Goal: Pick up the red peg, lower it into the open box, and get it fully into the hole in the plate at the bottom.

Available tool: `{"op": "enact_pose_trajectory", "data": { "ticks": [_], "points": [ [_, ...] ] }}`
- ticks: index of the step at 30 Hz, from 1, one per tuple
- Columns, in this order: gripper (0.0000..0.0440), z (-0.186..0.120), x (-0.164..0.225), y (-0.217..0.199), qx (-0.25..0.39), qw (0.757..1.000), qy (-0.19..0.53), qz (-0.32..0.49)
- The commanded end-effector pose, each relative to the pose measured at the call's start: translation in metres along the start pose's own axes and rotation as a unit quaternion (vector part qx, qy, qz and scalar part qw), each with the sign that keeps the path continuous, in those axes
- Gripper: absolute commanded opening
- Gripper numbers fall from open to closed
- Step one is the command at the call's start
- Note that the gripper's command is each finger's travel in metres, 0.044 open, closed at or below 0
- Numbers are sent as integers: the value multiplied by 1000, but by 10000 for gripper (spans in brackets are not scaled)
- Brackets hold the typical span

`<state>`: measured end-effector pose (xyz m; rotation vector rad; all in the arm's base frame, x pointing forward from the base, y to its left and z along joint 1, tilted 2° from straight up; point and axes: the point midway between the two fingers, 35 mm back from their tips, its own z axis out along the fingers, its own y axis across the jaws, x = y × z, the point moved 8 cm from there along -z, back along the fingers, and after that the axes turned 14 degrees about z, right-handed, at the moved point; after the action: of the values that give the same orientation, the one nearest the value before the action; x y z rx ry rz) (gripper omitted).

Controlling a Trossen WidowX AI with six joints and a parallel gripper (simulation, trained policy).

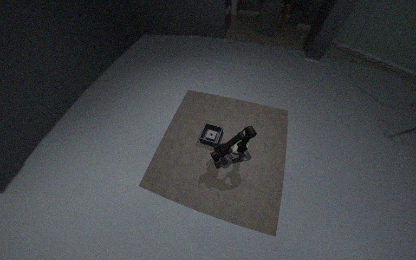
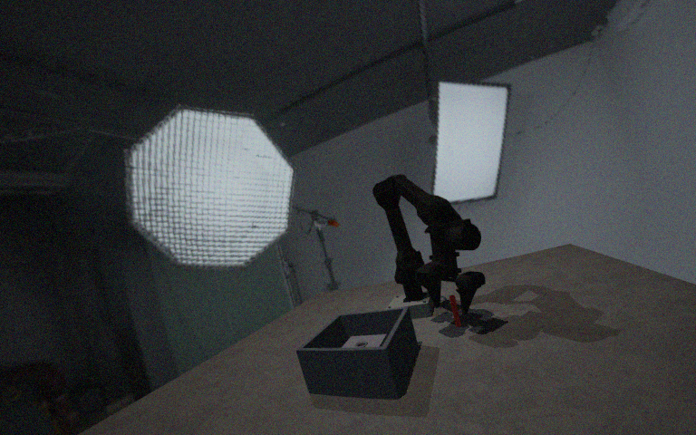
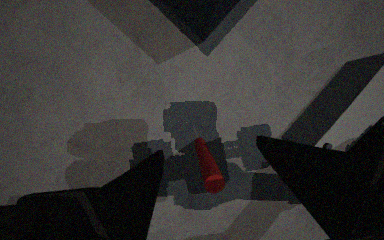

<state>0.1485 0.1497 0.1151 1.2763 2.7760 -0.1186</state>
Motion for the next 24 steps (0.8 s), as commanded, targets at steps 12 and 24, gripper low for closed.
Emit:
{"op": "enact_pose_trajectory", "data": {
  "ticks": [12, 24],
  "points": [
    [164, 39, 3, 1, 32, 999, 5, 1],
    [0, 26, -3, 9, 47, 999, -20, 2]
  ]
}}
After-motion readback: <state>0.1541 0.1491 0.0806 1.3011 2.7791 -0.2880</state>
